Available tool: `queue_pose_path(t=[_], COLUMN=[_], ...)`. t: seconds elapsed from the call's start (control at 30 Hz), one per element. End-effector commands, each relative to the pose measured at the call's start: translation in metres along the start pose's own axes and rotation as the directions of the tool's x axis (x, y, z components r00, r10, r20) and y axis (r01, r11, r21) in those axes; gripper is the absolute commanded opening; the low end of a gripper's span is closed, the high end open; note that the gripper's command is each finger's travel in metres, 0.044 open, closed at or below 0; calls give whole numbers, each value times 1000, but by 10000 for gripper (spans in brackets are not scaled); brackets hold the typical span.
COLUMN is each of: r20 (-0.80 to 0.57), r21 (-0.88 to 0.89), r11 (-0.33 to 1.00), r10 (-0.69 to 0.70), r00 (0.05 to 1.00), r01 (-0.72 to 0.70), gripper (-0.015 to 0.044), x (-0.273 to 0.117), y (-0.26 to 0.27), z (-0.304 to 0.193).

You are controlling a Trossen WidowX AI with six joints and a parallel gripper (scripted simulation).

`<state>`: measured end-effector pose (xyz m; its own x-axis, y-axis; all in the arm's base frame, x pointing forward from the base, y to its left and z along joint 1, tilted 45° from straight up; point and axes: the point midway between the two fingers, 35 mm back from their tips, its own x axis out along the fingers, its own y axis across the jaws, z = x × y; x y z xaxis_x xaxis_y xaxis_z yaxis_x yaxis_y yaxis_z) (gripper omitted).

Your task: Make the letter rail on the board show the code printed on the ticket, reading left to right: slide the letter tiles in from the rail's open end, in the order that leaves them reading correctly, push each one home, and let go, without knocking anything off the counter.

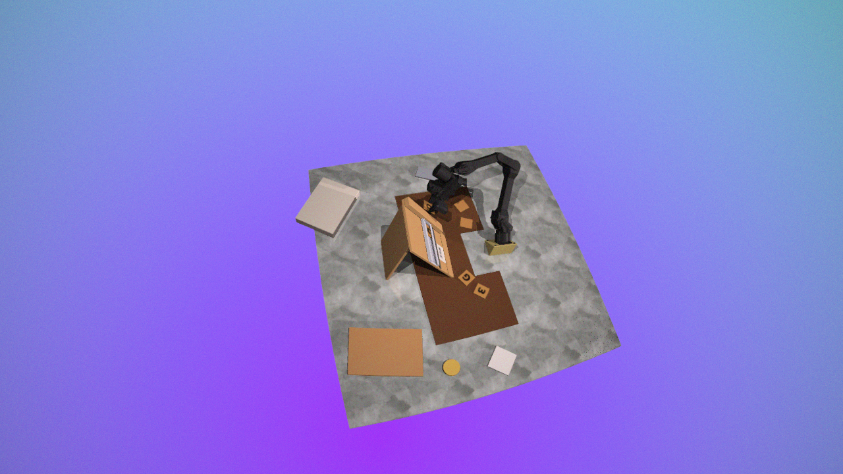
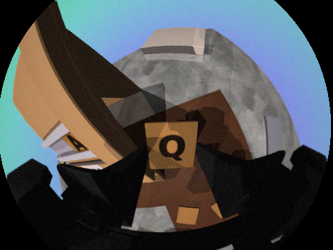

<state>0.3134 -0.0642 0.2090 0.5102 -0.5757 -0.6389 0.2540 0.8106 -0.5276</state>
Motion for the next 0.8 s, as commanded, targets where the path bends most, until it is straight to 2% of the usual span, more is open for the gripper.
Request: queue_pose_path(t=[0.0, 0.33, 0.77], r20=[72, 168, 232], r21=[23, 24, -27], r11=[1000, 997, 992], r10=[8, 68, 127], r00=[997, 983, 964], r01=[-10, -73, -124], gripper=[0, 0, 0], x=[-18, -50, -64], y=[3, 28, 92], z=[11, 33, 55])
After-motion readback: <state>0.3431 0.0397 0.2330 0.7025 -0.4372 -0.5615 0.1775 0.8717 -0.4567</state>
